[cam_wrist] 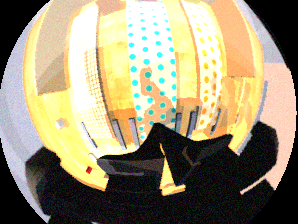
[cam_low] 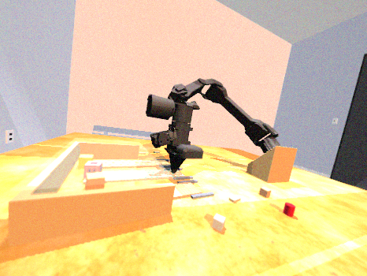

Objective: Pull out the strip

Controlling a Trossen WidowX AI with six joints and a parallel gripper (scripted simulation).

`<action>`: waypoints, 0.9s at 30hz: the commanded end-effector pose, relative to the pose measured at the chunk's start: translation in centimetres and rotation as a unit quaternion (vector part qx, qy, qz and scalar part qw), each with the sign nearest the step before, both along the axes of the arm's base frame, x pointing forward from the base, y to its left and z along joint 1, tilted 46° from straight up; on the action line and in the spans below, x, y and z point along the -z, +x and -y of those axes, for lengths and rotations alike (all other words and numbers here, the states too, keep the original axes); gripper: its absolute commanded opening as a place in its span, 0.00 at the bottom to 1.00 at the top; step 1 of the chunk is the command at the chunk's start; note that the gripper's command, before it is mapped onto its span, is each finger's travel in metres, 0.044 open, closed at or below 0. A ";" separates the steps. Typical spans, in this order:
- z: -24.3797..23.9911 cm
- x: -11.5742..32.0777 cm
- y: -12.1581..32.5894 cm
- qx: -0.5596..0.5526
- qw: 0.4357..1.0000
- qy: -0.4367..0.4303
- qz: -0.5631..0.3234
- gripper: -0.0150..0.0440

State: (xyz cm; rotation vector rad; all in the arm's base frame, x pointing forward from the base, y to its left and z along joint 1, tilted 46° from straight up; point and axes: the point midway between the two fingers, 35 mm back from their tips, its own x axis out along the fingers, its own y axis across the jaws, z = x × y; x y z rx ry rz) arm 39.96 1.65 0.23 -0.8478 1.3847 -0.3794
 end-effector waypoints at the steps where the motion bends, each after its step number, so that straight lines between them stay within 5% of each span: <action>1: 0.1 0.0 0.1 0.000 1.000 -0.001 0.001 0.25; 27: 0.9 0.1 -2.3 0.000 1.000 -0.002 0.000 0.25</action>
